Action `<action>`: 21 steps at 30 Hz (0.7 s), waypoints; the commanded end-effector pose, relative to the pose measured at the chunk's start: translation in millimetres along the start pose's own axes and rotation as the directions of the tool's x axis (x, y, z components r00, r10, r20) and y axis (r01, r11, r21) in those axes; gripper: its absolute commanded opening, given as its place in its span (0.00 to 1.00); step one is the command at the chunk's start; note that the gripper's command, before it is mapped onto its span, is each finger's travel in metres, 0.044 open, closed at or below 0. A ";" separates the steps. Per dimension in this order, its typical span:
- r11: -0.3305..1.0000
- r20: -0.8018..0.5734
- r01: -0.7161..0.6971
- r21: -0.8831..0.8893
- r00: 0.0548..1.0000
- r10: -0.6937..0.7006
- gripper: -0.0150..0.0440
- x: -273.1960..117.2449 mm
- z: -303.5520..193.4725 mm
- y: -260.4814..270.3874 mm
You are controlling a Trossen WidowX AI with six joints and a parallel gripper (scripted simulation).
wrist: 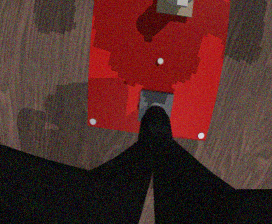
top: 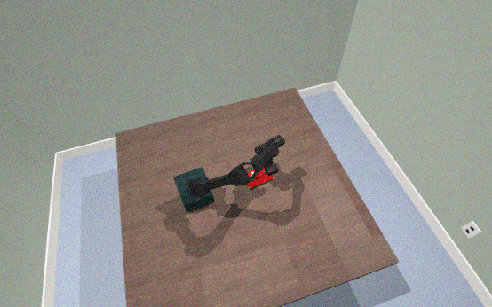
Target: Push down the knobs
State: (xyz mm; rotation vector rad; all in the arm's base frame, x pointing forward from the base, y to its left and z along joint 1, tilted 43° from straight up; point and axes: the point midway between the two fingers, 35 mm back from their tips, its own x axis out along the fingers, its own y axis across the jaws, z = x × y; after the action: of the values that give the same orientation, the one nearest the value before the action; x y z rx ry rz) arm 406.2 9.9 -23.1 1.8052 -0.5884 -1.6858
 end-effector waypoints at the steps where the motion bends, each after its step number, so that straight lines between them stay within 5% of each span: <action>1: 1.000 0.014 -0.003 0.022 1.000 0.003 0.25 15.9 -1.4 2.8; 21: 1.000 0.014 -0.003 0.022 1.000 0.003 0.25 18.2 -1.4 2.8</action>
State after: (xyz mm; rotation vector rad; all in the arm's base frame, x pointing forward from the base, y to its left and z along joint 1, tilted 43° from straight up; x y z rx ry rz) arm 406.5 7.7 -25.5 1.8035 -0.5887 -1.6864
